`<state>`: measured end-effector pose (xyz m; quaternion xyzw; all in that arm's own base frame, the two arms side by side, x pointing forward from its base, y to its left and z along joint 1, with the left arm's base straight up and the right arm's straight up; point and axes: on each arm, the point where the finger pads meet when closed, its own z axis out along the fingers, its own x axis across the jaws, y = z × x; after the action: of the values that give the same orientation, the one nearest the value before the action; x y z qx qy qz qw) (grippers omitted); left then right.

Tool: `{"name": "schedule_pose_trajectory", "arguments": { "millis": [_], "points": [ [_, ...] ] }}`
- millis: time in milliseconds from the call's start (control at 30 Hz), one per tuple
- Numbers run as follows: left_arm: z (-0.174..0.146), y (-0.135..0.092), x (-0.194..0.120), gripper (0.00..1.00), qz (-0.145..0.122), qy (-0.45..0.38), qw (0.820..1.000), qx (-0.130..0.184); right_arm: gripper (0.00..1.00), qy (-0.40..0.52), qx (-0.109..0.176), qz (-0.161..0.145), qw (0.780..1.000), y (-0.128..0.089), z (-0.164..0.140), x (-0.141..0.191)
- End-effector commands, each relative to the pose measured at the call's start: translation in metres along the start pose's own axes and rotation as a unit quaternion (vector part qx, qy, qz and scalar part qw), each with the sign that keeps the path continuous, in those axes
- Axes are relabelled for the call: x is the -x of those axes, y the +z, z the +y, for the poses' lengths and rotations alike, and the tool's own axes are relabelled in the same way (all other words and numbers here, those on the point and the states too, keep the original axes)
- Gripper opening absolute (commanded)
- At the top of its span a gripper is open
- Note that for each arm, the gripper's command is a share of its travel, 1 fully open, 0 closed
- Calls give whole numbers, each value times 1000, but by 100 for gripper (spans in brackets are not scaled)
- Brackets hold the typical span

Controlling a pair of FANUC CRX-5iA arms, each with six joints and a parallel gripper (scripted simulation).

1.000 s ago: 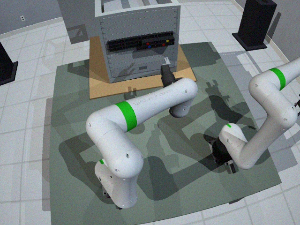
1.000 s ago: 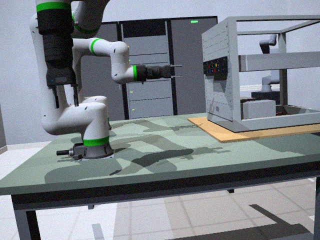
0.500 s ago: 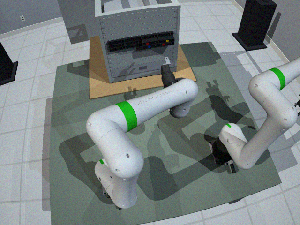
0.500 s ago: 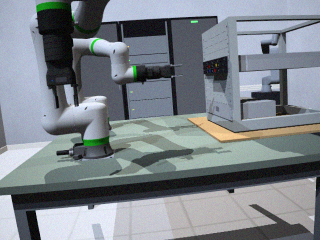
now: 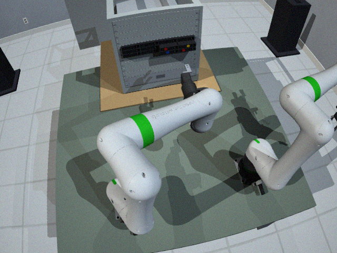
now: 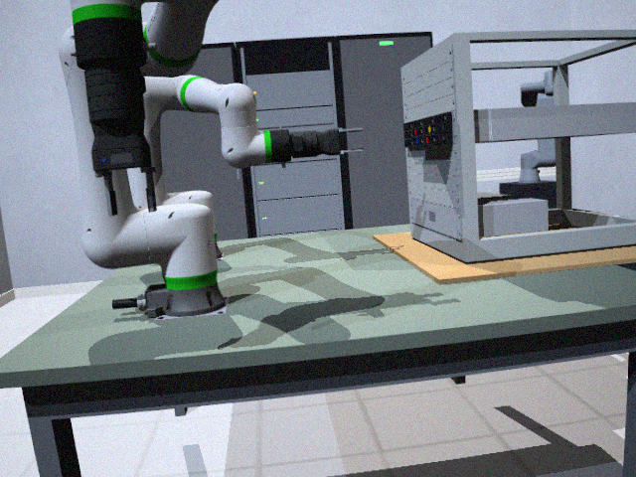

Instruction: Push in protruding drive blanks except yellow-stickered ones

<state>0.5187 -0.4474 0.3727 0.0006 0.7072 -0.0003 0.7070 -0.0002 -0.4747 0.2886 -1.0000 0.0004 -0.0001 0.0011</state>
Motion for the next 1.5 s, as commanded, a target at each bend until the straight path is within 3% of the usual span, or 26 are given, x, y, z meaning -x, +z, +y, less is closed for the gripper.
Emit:
{"name": "schedule_pose_trajectory", "arguments": {
  "millis": [0, 800, 1300, 1467],
  "points": [
    [0, 0, 1, 100, -1, -1, 1000, 0, 100, 0, 1, 0, 1000, -1, 0, 0],
    [3, 5, 1, 100, -1, -1, 1000, 0, 100, 0, 1, 0, 1000, -1, 0, 0],
    [34, 49, 1, 100, -1, -1, 1000, 0, 100, 0, 1, 0, 1000, -1, 0, 0],
    [51, 74, 1, 100, -1, -1, 1000, 0, 100, 0, 1, 0, 1000, -1, 0, 0]
  ]
}}
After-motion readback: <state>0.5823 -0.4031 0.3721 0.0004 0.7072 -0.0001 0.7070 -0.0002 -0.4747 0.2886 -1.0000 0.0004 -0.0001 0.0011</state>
